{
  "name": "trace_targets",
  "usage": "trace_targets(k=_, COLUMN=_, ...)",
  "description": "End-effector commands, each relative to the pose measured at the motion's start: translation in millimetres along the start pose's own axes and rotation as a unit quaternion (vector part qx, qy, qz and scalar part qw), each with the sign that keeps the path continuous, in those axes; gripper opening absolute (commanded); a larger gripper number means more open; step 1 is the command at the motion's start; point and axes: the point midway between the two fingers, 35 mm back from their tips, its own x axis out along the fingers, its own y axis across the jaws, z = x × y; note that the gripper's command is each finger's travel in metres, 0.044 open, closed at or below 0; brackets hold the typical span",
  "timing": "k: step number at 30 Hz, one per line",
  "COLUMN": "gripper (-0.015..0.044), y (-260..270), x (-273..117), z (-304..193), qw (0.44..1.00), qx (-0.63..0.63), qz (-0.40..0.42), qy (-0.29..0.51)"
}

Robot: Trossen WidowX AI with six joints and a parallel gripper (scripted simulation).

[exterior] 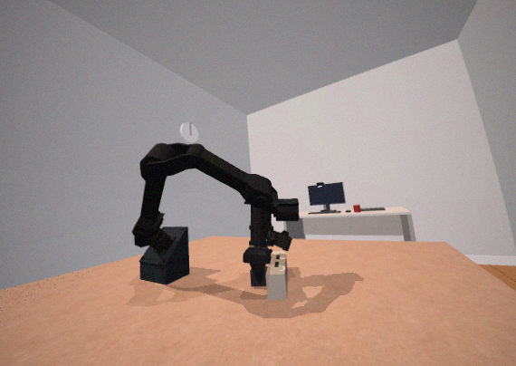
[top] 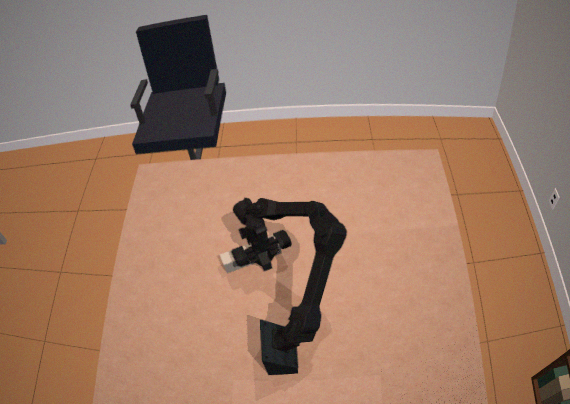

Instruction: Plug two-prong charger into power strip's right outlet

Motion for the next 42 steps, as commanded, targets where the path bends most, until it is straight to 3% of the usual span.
trace_targets(k=1, gripper=0.0000, y=-2.0, x=-0.1, z=7.9, qw=1.000, qx=0.011, qz=-0.001, qy=-0.011)
trace_targets(k=16, gripper=0.0000, y=0.1, x=0.1, z=0.0, qw=1.000, qx=0.000, qz=0.000, qy=0.000)
trace_targets(k=33, gripper=0.0440, y=0.1, x=0.1, z=-0.1, qw=1.000, qx=0.000, qz=0.000, qy=0.000)
trace_targets(k=42, gripper=0.0440, y=0.1, x=0.2, z=-2.1, qw=1.000, qx=0.002, qz=0.000, qy=-0.002)
